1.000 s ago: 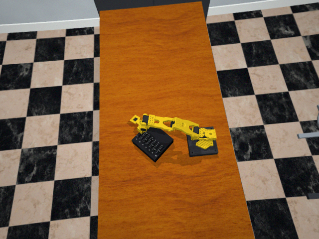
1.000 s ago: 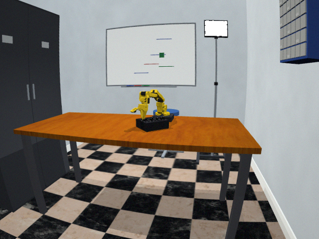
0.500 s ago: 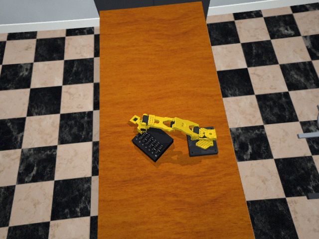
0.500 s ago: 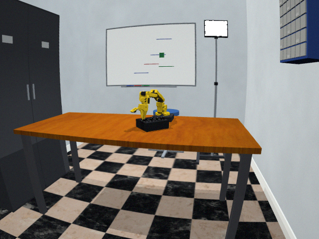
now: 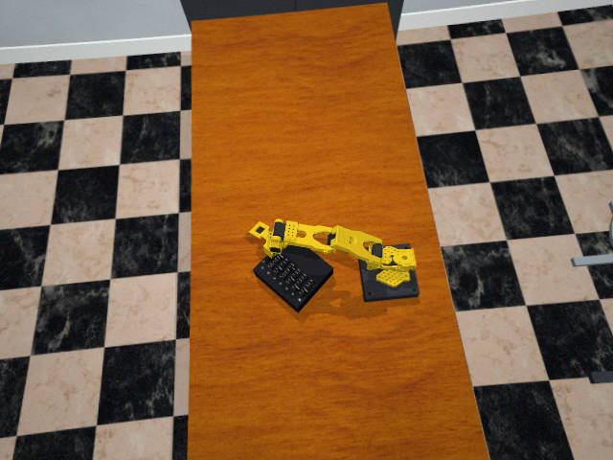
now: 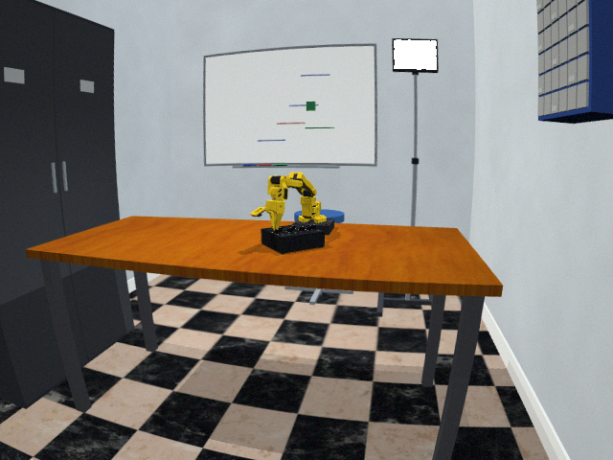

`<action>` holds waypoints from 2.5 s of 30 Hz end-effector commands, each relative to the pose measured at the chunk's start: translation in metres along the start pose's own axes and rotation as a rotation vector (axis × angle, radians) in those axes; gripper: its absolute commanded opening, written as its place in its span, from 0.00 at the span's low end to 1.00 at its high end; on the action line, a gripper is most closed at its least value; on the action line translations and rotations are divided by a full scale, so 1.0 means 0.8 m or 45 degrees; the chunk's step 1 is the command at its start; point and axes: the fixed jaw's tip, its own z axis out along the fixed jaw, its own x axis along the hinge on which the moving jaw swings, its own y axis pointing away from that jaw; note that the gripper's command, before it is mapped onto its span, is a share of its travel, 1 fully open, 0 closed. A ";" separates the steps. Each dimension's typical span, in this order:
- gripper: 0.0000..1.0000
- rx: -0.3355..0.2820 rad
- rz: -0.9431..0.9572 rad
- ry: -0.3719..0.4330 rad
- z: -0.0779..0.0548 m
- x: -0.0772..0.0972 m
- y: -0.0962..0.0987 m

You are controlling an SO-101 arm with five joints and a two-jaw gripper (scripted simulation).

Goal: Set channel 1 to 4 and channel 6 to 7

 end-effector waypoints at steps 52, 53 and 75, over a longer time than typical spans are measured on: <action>0.00 0.030 -0.014 0.044 0.004 0.003 -0.010; 0.00 0.030 -0.014 0.045 0.004 0.003 -0.011; 0.00 0.020 -0.014 0.029 -0.006 0.002 -0.010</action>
